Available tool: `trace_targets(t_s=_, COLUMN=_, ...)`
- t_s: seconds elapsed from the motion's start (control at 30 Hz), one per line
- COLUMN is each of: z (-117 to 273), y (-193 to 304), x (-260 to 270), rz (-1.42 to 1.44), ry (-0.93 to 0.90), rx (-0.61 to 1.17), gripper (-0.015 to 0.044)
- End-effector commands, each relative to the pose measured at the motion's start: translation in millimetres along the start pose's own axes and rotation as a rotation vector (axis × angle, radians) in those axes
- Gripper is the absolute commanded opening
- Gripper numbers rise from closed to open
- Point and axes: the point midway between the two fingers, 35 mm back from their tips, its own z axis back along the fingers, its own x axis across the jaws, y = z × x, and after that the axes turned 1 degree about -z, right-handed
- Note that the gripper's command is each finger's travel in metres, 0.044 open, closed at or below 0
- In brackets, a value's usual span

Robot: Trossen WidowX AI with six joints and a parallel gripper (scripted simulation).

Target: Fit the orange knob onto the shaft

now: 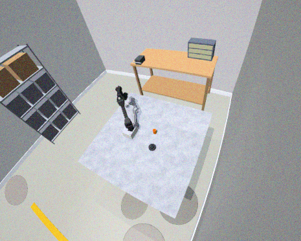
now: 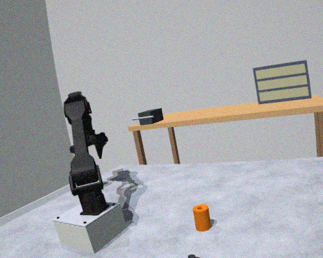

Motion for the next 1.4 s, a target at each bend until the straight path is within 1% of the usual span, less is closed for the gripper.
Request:
trace_targets(t_s=0.0, z=5.3, y=-47.7, x=38.3, rz=0.005, ry=-0.015, rx=-0.018, gripper=0.0440)
trace_targets(t_s=0.17, z=12.6, y=-132.1, x=84.6, rz=0.012, ry=-0.026, rx=-0.047, gripper=0.0440)
trace_targets(t_s=0.33, z=22.2, y=-223.1, x=110.5, rz=0.018, ry=-0.029, rx=-0.075, gripper=0.0440)
trace_targets(t_s=0.5, z=33.0, y=-315.4, x=114.7, rz=0.024, ry=-0.027, rx=-0.100, gripper=0.0440)
trace_targets(t_s=0.63, z=41.5, y=-388.5, x=102.5, rz=0.028, ry=-0.019, rx=-0.118, gripper=0.0440)
trace_targets(t_s=0.83, z=53.0, y=-490.2, x=58.2, rz=0.032, ry=-0.001, rx=-0.137, gripper=0.0440)
trace_targets(t_s=1.03, z=61.7, y=-569.7, x=-14.8, rz=0.037, ry=0.021, rx=-0.144, gripper=0.0440)
trace_targets(t_s=1.2, z=64.8, y=-612.4, x=-89.5, rz=0.041, ry=0.036, rx=-0.141, gripper=0.0440)
trace_targets(t_s=1.37, z=63.5, y=-632.6, x=-163.8, rz=0.044, ry=0.047, rx=-0.132, gripper=0.0440)
